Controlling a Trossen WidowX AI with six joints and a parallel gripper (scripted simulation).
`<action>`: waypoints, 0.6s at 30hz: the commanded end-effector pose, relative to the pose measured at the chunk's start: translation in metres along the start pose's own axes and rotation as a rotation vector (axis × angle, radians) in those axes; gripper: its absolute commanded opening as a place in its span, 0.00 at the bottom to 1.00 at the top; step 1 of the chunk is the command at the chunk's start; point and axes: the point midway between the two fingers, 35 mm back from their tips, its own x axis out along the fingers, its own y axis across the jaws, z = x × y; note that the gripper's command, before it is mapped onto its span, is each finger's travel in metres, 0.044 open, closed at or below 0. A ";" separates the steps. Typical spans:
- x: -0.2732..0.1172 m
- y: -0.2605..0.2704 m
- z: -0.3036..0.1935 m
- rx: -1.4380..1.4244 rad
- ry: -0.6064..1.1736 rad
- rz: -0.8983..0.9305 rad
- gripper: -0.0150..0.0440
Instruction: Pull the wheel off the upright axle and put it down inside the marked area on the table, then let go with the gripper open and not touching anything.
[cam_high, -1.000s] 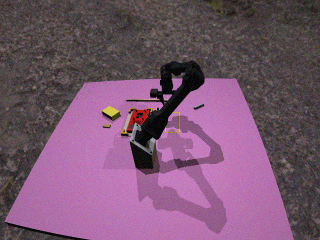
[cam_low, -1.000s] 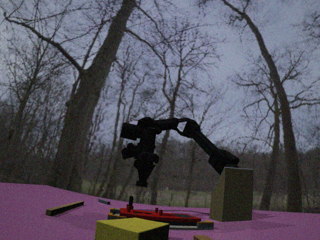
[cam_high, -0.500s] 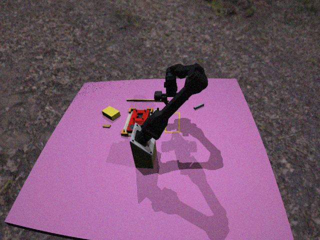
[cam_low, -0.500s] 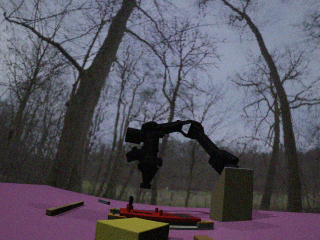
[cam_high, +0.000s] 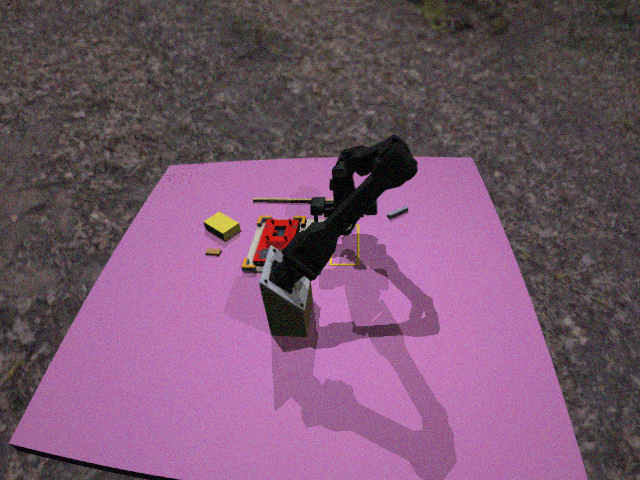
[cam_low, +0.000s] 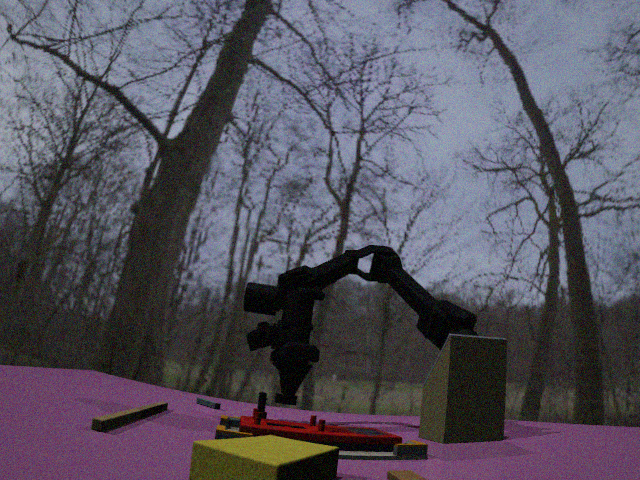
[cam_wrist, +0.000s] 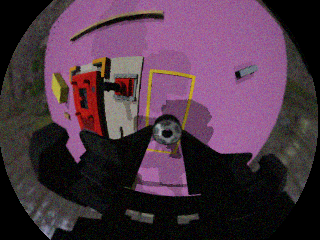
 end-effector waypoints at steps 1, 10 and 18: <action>0.022 0.002 -0.003 -0.010 0.007 0.002 0.25; 0.046 0.000 -0.006 -0.011 0.007 -0.003 0.25; 0.043 -0.001 -0.006 -0.004 0.011 -0.006 0.61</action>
